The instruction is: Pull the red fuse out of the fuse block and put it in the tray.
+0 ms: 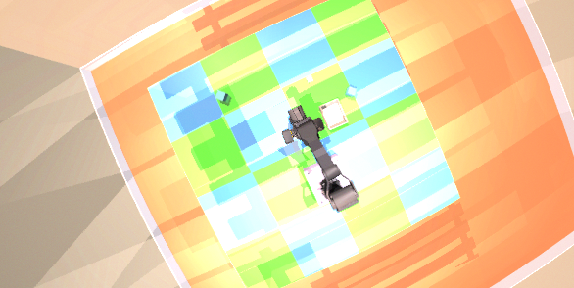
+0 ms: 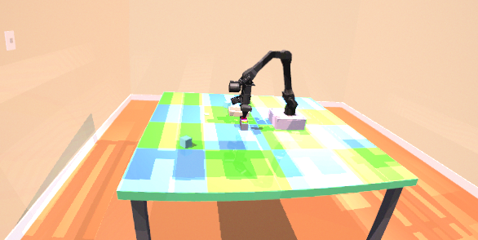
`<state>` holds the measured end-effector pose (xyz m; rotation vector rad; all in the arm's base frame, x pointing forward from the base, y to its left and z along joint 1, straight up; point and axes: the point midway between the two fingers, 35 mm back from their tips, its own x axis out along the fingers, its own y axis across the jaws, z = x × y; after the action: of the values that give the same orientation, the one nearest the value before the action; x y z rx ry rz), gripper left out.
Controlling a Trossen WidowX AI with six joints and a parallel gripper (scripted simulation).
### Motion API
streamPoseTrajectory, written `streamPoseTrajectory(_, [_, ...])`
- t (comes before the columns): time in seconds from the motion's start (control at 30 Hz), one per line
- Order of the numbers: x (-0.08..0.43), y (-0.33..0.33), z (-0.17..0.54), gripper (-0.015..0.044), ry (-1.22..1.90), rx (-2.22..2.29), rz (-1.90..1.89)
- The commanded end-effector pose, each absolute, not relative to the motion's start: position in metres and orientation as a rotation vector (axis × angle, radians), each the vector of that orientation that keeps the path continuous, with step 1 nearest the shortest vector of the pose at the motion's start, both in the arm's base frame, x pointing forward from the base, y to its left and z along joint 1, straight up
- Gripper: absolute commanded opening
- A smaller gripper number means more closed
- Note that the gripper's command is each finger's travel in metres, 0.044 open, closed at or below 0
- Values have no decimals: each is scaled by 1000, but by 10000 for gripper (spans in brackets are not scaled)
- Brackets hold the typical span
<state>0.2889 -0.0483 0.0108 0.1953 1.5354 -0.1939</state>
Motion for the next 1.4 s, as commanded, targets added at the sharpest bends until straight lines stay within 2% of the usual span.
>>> streamPoseTrajectory(0.0, [290,-48,14,0,1533,195,-195])
streamPoseTrajectory(1.37, [289,-48,34,0,1533,196,-199])
